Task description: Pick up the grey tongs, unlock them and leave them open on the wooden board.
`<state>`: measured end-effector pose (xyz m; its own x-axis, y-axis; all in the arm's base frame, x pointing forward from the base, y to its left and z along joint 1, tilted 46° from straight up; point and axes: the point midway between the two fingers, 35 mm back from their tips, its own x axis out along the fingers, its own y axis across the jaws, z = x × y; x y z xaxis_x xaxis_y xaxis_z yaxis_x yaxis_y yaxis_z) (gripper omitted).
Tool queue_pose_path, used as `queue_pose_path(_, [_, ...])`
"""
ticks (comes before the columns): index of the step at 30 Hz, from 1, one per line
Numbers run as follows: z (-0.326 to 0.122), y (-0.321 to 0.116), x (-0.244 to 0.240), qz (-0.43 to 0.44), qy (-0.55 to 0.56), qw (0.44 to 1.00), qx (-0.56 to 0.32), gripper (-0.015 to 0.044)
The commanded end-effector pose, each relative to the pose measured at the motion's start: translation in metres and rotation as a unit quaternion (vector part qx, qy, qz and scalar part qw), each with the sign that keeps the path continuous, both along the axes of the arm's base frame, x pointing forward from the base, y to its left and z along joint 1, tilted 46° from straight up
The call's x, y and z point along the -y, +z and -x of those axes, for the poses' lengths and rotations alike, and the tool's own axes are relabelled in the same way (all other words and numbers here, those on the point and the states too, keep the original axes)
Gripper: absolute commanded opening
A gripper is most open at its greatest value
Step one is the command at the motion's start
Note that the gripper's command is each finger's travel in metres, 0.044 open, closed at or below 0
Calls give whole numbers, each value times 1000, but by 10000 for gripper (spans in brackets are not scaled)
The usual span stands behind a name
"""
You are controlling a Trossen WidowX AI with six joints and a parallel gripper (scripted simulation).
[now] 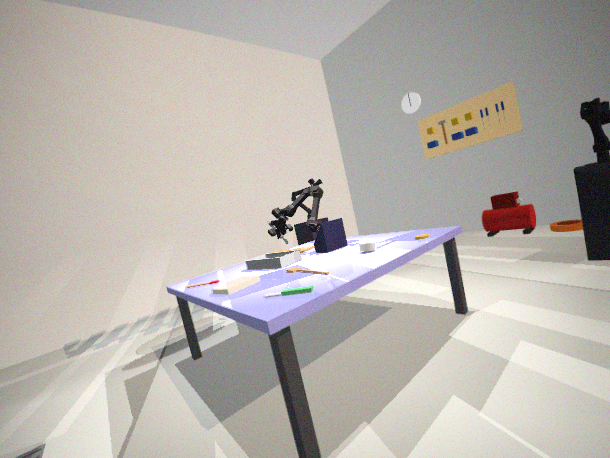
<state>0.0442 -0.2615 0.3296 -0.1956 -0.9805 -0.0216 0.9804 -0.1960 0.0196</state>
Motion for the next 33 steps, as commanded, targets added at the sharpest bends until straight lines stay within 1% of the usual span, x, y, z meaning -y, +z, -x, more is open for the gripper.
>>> queue_pose_path(1, [0,6,4,-18,7,1000,8,-150])
queue_pose_path(17, [5,4,13,-132,21,990,35,-150])
queue_pose_path(33, [16,-4,5,-257,11,962,95,-150])
